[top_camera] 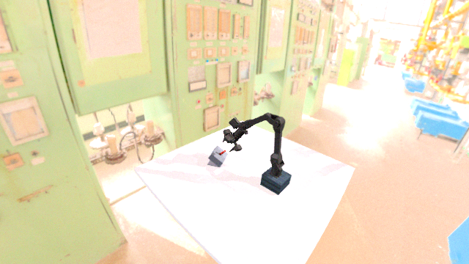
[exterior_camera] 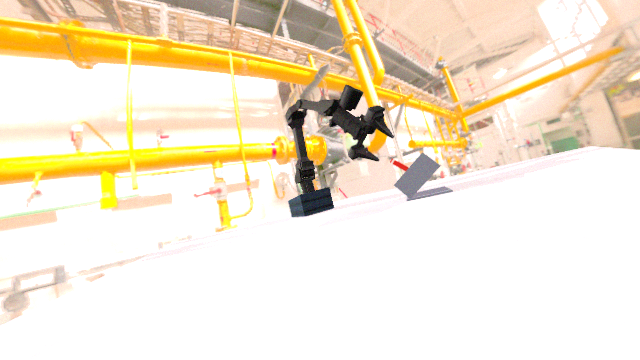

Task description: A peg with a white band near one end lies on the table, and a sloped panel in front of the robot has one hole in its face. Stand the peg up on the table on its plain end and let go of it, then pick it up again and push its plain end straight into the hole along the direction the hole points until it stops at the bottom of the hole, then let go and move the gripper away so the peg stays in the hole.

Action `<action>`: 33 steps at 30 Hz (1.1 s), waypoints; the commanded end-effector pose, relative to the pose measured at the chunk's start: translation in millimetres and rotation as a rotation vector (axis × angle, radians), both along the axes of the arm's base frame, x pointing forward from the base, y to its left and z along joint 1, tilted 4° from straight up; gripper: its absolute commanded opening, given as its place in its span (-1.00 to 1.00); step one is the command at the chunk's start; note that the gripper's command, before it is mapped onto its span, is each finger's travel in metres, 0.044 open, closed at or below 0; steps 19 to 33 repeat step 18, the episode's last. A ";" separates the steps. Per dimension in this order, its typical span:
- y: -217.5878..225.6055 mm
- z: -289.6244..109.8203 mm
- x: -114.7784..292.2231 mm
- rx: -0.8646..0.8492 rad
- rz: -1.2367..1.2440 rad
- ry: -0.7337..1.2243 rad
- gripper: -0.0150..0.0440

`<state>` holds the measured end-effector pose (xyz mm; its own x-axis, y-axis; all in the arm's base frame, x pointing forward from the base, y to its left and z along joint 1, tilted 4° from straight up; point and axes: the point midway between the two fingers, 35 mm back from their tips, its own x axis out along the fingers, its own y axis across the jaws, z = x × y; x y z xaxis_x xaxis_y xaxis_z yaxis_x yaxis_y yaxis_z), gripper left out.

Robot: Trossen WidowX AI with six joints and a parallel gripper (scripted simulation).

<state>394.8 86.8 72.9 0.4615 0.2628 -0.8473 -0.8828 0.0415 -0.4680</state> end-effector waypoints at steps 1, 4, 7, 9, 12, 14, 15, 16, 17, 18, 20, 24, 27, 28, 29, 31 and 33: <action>-1.3 6.5 -3.2 0.002 0.005 -0.003 1.00; -2.8 10.4 -5.4 0.002 0.004 -0.003 1.00; -4.3 14.2 -7.5 0.002 0.004 -0.003 1.00; -5.3 16.4 -8.8 0.002 0.004 -0.003 1.00; -6.1 18.4 -9.9 0.001 0.004 -0.003 1.00; -7.0 21.1 -11.4 0.001 0.003 -0.003 1.00; -7.5 22.5 -12.1 0.001 0.003 -0.003 1.00; -8.0 23.8 -12.9 0.001 0.003 -0.003 1.00; -8.5 25.2 -13.7 0.001 0.003 -0.003 1.00; -9.0 26.5 -14.5 0.001 0.003 -0.003 1.00; -9.0 26.5 -14.5 0.001 0.003 -0.003 1.00; -9.0 26.5 -14.5 0.001 0.003 -0.003 1.00; -9.0 26.5 -14.5 0.001 0.003 -0.003 1.00; -9.0 26.5 -14.5 0.001 0.003 -0.003 1.00; -9.0 26.5 -14.5 0.001 0.003 -0.003 1.00; -9.0 26.5 -14.5 0.001 0.003 -0.003 1.00; -9.0 26.5 -14.5 0.001 0.003 -0.003 1.00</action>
